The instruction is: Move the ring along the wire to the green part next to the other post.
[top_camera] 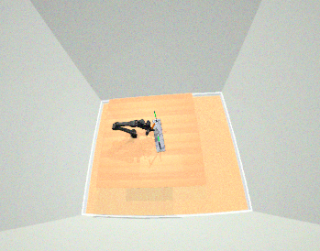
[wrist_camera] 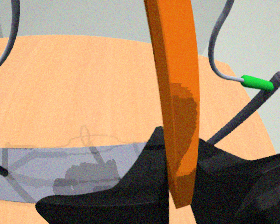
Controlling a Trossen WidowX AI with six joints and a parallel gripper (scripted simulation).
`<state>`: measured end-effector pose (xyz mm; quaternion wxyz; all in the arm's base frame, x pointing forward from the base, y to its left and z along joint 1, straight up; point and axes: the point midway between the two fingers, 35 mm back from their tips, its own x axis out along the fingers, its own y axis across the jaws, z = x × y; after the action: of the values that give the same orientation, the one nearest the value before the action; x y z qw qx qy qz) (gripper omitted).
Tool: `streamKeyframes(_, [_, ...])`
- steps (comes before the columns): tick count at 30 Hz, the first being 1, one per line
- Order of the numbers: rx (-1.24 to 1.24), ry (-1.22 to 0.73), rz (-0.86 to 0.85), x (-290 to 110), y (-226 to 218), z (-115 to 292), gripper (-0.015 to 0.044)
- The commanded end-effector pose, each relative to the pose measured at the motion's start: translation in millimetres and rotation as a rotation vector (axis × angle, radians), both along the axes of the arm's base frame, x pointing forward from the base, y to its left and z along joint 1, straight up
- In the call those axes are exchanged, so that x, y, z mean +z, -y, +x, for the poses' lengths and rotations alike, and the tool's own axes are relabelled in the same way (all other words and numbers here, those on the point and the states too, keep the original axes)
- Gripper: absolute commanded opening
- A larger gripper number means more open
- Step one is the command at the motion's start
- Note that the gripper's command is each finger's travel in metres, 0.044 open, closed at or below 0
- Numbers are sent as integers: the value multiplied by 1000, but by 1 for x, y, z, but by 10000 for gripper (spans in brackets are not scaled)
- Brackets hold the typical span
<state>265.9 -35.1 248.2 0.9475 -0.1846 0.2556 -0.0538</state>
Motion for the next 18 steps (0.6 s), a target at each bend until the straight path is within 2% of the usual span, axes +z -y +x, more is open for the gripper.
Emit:
streamKeyframes(1, [-1, 3, -87, -1, 5, 0, -150])
streamKeyframes(18, [-6, 44, -407, 9, 21, 2, -150])
